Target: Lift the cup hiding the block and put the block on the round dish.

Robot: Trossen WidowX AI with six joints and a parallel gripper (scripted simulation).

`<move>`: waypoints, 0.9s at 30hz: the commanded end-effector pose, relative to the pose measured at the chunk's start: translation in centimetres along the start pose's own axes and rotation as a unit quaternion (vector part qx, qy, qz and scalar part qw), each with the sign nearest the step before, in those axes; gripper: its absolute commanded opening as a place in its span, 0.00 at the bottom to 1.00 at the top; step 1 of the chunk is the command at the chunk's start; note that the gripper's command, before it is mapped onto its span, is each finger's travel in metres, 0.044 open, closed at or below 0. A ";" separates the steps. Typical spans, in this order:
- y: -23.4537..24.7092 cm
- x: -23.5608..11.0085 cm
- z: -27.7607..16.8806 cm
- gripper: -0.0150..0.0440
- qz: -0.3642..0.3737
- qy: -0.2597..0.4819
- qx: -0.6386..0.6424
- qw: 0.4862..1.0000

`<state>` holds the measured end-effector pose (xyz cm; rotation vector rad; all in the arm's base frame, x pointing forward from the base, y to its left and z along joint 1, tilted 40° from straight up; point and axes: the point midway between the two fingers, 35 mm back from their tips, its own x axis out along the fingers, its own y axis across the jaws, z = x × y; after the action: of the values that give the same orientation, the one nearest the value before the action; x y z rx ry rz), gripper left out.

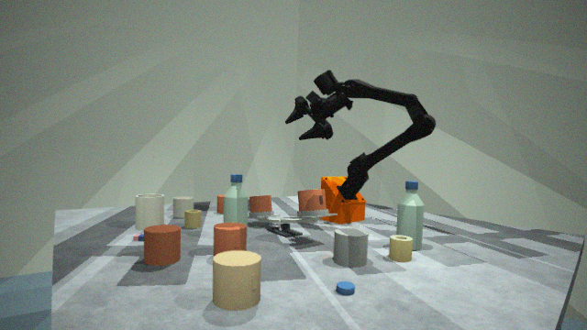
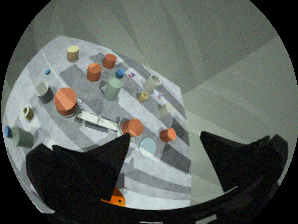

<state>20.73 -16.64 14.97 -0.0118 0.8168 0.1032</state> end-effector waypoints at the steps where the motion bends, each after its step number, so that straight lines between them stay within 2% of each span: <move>1: 2.1 0.4 -0.8 1.00 0.049 -0.004 0.047 0.998; 16: 9.4 0.0 -2.0 1.00 0.213 -0.013 0.235 0.948; 23: 9.7 0.0 -2.0 1.00 0.220 -0.012 0.242 0.945; 27: 9.2 0.6 -2.1 1.00 0.228 0.015 0.208 0.951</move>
<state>18.46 -7.24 13.66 0.6187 0.8111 0.3362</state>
